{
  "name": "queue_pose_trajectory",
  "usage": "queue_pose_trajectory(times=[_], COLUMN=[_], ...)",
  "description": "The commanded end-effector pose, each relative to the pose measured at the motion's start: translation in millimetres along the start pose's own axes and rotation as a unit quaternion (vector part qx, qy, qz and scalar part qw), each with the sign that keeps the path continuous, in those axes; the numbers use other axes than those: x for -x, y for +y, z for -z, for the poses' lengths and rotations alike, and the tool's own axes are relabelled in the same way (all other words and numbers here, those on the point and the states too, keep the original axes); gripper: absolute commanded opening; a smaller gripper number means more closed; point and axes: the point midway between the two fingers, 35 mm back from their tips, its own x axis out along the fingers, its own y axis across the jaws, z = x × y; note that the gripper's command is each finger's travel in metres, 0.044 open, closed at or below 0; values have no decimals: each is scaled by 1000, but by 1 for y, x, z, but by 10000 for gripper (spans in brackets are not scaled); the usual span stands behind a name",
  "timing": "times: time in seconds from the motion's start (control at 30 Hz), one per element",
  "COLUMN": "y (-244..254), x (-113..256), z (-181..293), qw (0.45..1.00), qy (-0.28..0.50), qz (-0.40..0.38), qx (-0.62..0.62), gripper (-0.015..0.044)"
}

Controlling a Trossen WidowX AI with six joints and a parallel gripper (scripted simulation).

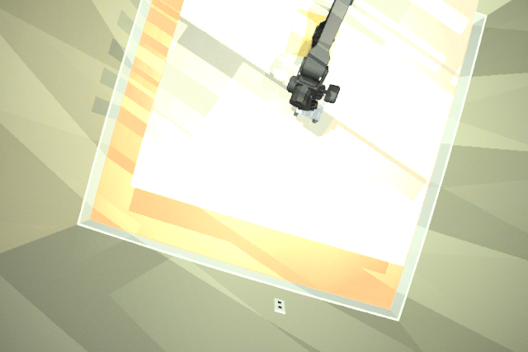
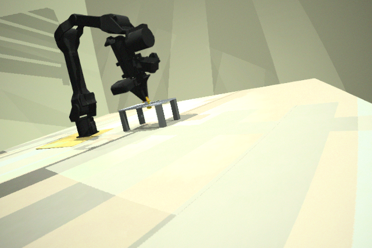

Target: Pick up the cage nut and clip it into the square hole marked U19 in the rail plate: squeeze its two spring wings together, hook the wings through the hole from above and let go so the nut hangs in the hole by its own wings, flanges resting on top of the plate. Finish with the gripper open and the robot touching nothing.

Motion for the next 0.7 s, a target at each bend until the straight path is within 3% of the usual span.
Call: queue_pose_trajectory(times=[0.0,0.67], y=[0,-2], x=[0,0], z=[0,0], qw=[1000,1000], qy=[0,0], qz=[-7,-24], qx=[1,2], gripper=[23,23])
